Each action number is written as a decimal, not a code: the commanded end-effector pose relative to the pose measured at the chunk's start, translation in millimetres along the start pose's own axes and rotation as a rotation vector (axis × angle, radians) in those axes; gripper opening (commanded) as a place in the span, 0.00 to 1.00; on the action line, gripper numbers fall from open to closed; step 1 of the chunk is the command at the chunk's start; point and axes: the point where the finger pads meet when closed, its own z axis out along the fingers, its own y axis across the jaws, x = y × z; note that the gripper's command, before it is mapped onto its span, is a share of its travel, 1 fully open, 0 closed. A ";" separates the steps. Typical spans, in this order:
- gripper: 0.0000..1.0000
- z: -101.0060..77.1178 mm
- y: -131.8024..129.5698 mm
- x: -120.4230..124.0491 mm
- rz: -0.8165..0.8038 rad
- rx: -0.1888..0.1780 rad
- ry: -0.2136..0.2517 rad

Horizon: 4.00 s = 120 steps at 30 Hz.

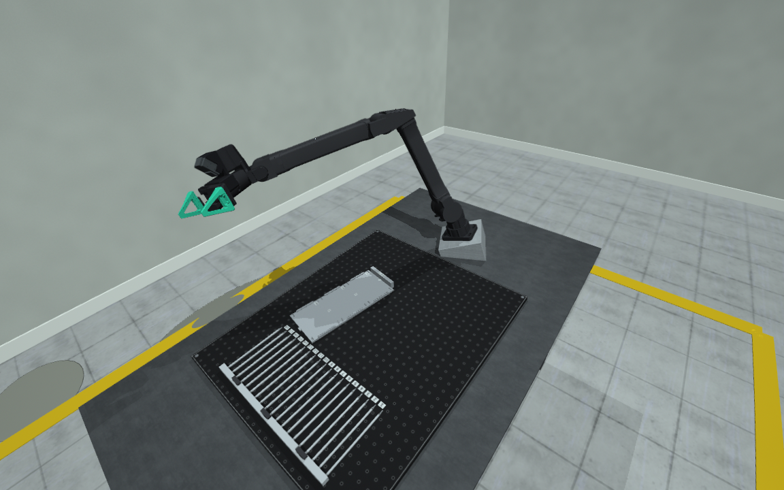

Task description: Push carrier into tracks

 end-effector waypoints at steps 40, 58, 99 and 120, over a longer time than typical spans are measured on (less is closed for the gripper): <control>1.00 -2.9 77.2 39.2 -0.195 0.082 0.225; 1.00 -19.6 119.8 91.2 -0.334 0.070 0.488; 1.00 -111.2 221.6 241.0 -0.636 -0.153 0.988; 1.00 -171.5 251.7 287.8 -0.811 -0.309 1.198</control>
